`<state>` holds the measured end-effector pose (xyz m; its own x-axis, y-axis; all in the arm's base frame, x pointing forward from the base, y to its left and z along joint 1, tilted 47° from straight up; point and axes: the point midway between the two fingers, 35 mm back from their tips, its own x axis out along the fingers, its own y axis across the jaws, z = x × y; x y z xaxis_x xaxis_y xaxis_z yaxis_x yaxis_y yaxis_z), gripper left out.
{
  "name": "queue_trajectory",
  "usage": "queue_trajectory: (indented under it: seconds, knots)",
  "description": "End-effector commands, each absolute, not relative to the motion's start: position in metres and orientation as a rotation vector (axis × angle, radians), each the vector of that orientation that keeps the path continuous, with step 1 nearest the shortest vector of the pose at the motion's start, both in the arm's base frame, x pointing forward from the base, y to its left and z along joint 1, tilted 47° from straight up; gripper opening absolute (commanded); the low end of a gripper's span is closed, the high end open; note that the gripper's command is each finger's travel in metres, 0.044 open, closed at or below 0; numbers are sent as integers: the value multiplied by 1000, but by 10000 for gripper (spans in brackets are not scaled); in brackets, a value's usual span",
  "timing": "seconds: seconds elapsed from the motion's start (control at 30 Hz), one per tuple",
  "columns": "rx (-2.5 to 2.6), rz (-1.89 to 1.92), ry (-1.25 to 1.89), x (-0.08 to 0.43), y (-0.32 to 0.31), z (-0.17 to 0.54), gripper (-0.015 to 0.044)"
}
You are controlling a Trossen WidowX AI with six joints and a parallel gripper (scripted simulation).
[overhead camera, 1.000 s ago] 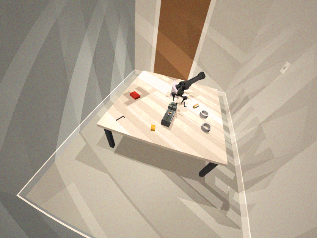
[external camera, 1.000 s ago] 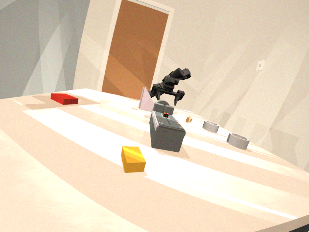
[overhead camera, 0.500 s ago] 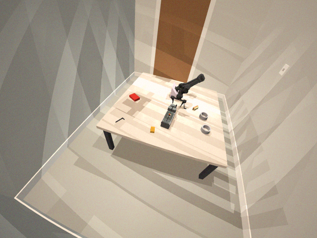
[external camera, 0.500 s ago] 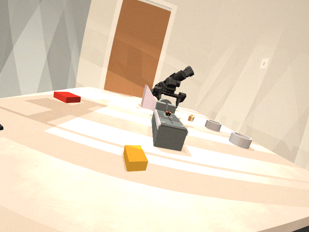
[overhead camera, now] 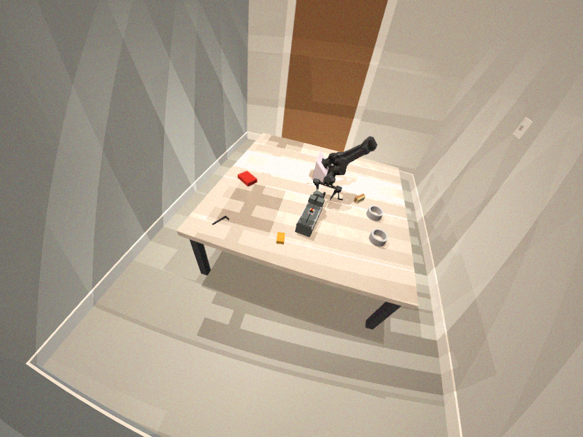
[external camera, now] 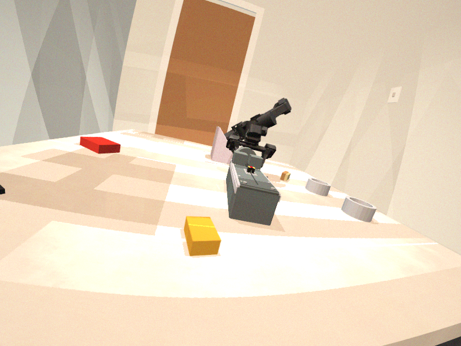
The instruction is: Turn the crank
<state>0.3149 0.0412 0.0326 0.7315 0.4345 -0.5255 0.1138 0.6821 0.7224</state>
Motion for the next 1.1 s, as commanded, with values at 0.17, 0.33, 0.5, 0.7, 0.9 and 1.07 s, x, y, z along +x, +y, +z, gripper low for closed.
queue_trajectory:
  seconds: [0.17, 0.33, 0.5, 0.7, 0.9, 1.07]
  knots:
    - [825, 189, 757, 311, 51, 20, 440]
    - [826, 189, 757, 311, 52, 19, 387]
    - [826, 189, 757, 311, 52, 19, 256]
    - [826, 189, 757, 311, 52, 19, 99]
    - [826, 189, 757, 311, 52, 19, 0]
    - [826, 189, 757, 311, 52, 19, 0]
